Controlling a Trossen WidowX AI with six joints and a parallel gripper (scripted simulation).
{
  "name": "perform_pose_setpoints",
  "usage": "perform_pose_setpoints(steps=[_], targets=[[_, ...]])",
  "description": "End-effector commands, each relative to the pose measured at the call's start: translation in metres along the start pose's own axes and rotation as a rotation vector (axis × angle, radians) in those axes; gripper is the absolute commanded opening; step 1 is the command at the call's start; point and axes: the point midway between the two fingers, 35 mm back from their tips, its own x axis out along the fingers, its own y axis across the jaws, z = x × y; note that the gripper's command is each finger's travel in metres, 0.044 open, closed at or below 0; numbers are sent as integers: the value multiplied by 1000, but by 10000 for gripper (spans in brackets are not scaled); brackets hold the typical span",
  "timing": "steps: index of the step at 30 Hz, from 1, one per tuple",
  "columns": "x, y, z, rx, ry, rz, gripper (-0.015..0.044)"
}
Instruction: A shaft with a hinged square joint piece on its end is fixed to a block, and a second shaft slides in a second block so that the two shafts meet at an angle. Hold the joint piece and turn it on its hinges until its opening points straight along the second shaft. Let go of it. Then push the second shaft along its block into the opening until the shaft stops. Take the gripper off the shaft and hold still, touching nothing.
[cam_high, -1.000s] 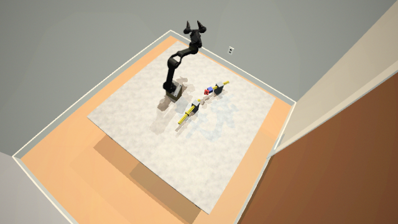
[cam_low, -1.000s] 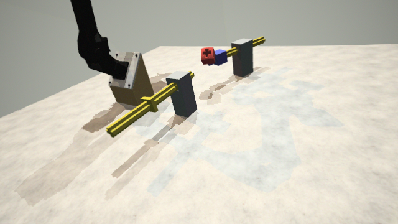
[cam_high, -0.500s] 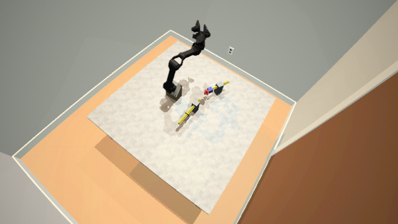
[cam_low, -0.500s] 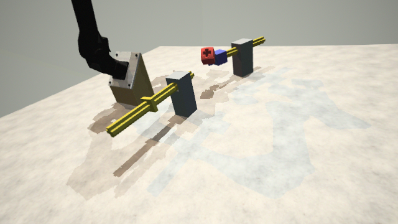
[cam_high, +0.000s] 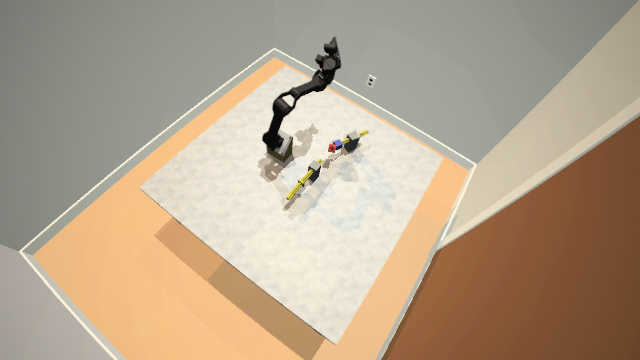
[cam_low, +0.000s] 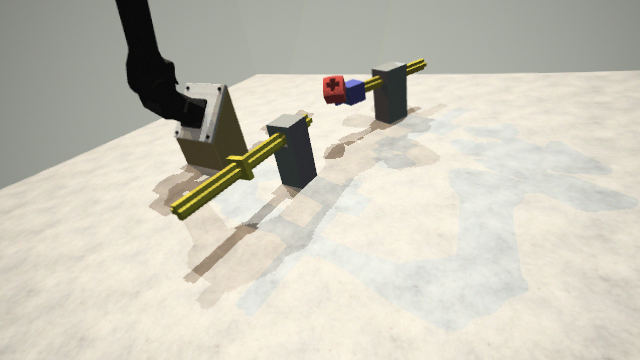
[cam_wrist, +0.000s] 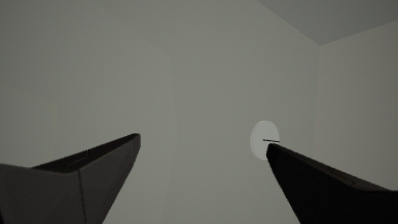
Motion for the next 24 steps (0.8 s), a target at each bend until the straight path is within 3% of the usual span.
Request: perform_pose_setpoints(steps=[1, 24], targets=[[-5, 7, -15, 120, 53, 45, 440], [-56, 63, -82, 797, 405, 267, 440]])
